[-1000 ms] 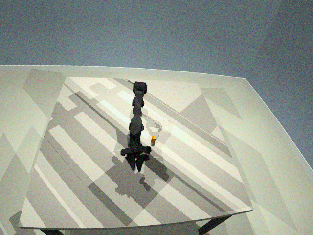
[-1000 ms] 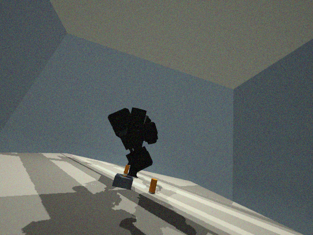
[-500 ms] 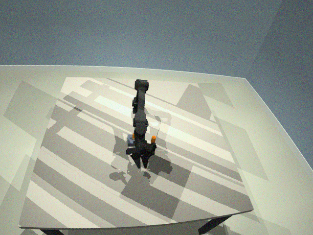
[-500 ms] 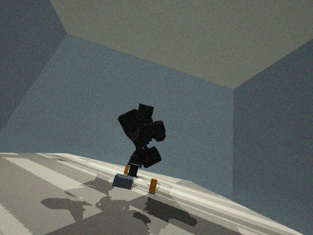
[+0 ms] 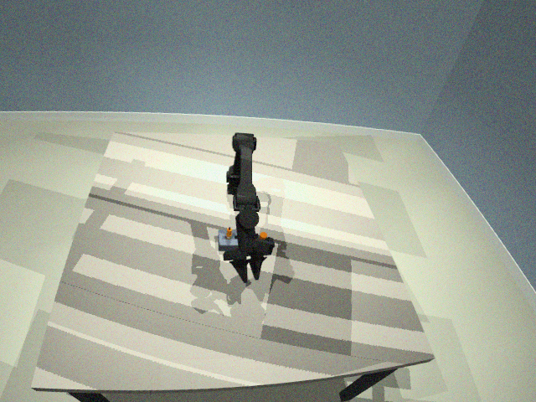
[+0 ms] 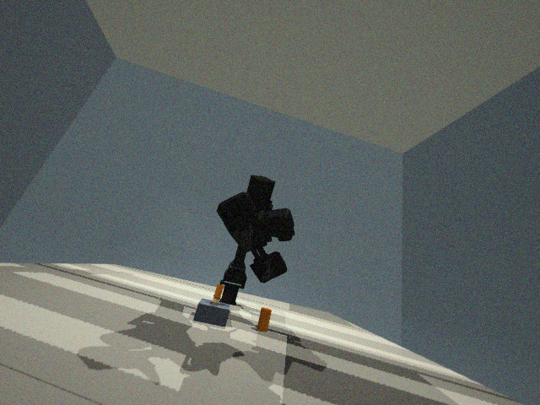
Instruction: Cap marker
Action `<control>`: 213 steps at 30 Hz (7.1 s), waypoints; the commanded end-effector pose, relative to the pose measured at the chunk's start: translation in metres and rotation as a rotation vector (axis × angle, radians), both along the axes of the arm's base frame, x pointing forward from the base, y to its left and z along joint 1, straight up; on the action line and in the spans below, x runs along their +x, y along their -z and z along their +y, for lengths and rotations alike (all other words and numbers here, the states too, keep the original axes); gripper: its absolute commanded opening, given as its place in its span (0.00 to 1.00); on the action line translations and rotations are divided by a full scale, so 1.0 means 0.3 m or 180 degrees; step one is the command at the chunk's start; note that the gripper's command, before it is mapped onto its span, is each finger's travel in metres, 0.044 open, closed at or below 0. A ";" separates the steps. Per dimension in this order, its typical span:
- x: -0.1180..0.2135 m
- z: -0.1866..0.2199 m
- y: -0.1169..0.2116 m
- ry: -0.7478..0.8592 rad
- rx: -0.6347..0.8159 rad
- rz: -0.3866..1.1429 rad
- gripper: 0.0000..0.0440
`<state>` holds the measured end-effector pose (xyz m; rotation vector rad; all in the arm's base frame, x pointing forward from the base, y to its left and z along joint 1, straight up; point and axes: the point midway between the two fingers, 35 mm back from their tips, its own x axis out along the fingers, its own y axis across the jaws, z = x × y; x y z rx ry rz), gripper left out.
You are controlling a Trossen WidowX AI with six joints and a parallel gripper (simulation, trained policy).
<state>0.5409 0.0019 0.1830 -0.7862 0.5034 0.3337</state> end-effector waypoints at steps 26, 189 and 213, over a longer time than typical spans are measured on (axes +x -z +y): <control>-0.179 0.097 -0.005 -0.0079 0.0090 0.0862 0.76; -0.728 -0.023 0.036 -0.0502 -0.0689 0.3110 0.07; -0.771 -0.159 0.089 -0.0331 -0.0484 0.3352 0.00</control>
